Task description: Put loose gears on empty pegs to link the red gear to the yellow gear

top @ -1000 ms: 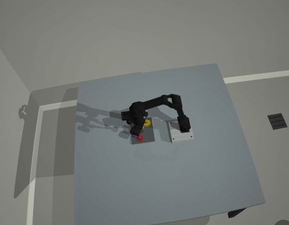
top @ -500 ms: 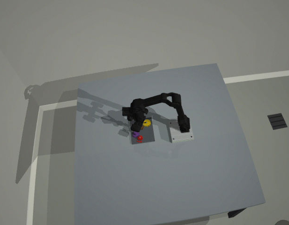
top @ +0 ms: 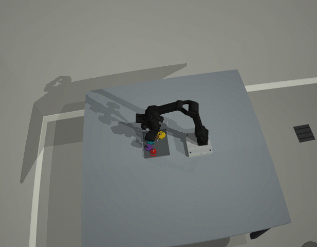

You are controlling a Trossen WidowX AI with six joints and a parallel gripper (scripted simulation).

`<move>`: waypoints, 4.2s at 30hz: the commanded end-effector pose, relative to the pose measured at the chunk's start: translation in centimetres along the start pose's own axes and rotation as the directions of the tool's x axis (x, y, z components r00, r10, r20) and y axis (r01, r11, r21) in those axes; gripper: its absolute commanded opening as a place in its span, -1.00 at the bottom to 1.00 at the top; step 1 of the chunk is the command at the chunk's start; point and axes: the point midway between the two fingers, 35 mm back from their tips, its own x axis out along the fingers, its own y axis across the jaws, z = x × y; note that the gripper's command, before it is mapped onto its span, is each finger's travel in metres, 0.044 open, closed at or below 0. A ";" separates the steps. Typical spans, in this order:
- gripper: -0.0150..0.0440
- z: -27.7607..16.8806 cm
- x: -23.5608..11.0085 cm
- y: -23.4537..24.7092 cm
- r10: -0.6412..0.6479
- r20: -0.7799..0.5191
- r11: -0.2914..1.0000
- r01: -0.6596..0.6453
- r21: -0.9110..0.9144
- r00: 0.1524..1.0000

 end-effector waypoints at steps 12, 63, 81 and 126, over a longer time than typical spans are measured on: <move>-0.49 0.0 -0.1 -0.1 -0.003 -0.002 0.990 0.003 -0.142 1.000; -0.49 -0.1 4.0 -0.1 -0.003 -0.002 0.890 0.002 -0.457 1.000; -0.49 0.0 4.4 -0.1 -0.003 -0.002 0.909 0.002 -0.418 1.000; -0.14 0.0 5.0 -0.1 -0.003 -0.002 0.949 0.002 -0.316 1.000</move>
